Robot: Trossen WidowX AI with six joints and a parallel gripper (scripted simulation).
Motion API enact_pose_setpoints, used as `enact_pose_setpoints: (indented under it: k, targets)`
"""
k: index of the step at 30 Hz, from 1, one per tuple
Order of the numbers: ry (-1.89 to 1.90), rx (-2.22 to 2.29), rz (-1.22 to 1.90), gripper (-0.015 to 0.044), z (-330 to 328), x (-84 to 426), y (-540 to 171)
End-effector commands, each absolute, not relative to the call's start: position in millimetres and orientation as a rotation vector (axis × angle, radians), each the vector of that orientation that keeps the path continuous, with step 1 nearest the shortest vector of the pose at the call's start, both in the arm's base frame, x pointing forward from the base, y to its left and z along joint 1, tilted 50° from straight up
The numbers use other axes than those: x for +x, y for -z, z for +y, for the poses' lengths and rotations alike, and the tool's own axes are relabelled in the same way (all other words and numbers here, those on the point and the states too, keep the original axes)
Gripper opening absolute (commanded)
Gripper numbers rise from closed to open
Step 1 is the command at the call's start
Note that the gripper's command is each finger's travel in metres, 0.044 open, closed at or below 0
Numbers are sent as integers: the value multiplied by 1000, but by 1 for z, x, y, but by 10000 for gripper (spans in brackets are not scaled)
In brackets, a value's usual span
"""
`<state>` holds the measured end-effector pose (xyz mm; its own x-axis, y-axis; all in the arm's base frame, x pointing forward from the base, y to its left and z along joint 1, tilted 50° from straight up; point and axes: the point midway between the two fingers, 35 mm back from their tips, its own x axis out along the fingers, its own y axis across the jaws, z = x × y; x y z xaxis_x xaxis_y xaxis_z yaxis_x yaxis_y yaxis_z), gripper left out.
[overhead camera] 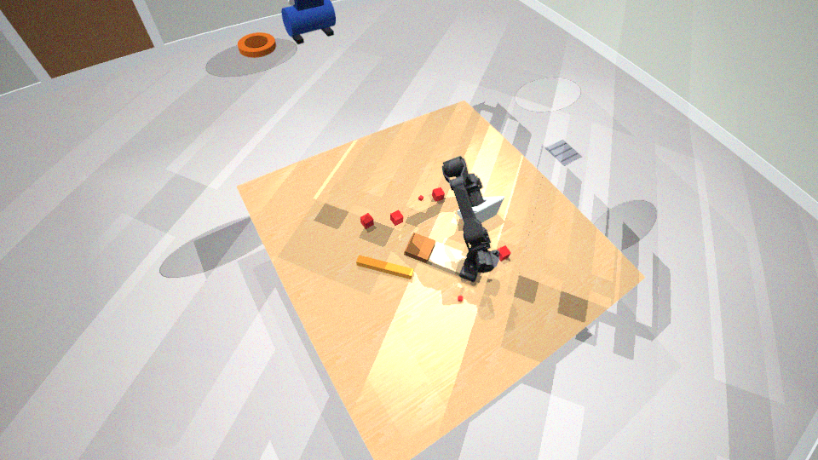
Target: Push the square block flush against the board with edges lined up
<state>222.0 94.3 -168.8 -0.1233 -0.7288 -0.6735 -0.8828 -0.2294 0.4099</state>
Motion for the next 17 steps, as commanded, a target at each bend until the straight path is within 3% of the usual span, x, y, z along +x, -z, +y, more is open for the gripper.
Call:
enact_pose_setpoints:
  k: [1, 17]
  targets:
    - [-1275, -1956, 1838, 0, 88, 223, 166]
    - [-1275, -1956, 1837, 0, 90, 223, 168]
